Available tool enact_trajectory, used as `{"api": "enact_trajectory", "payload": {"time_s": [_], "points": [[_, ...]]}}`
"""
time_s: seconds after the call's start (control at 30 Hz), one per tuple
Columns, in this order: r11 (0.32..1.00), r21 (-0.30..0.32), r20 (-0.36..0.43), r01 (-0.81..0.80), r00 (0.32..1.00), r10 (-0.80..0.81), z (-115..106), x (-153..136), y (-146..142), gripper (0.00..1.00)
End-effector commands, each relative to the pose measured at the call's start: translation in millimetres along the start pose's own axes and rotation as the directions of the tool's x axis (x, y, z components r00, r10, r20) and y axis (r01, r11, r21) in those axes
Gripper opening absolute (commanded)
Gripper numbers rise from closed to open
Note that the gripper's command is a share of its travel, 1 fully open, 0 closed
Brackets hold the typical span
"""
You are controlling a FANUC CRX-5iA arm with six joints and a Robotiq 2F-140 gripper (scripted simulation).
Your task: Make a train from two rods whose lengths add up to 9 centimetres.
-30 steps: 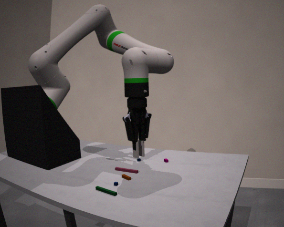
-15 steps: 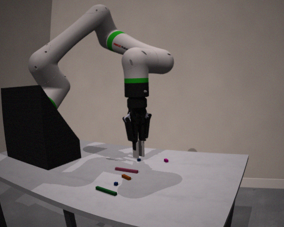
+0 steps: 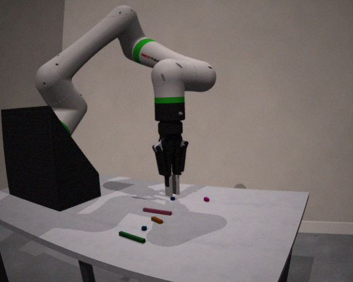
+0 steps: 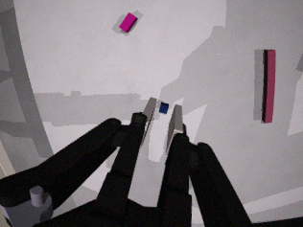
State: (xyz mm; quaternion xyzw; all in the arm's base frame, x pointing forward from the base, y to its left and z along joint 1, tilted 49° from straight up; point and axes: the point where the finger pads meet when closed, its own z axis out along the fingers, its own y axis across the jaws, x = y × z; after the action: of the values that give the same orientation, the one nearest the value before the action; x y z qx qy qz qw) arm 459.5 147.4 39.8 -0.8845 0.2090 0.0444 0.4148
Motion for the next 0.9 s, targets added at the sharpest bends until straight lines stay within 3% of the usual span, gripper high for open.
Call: {"api": "enact_trajectory", "payload": {"time_s": [0.0, 0.87], "points": [[1.0, 0.0, 0.0, 0.0, 1.0, 0.0, -0.2, 0.2, 0.0, 0.15], [1.0, 0.0, 0.0, 0.0, 1.0, 0.0, 8.2, 0.2, 0.0, 0.15]]}}
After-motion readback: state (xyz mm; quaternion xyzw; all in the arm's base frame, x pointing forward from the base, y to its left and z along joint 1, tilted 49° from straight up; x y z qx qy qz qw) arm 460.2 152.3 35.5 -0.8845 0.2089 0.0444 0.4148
